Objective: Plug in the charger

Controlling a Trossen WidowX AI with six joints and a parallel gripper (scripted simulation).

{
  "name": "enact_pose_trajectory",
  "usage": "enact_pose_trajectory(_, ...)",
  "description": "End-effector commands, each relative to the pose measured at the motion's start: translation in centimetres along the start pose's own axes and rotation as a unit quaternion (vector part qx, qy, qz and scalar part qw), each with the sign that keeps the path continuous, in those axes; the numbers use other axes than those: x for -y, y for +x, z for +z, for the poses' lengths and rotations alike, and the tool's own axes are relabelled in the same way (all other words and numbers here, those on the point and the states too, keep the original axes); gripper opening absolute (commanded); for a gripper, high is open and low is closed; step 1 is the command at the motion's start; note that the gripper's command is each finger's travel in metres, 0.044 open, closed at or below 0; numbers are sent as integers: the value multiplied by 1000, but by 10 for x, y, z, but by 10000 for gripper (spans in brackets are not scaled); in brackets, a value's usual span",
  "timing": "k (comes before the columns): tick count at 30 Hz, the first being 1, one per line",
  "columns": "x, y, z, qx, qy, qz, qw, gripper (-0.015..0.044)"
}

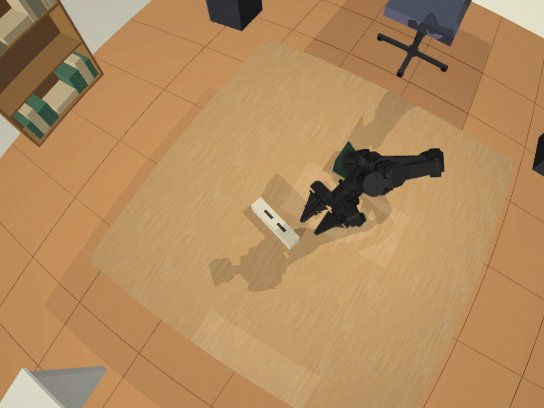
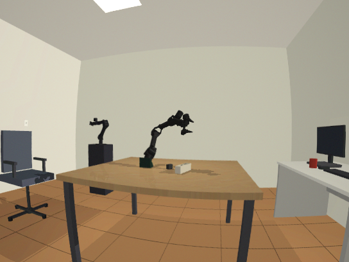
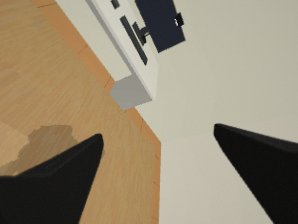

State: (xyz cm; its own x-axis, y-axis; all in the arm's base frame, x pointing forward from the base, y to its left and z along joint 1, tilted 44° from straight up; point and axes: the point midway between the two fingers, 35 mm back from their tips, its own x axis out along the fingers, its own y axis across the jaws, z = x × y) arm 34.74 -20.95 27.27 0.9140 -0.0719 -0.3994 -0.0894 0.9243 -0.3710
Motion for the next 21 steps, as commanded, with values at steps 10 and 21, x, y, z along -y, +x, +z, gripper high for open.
enact_pose_trajectory(10, -64, 25, -86, -116, -33, 140, 983, 440)
enact_pose_trajectory(21, -125, 19, -143, -177, -64, 280, 941, 440)
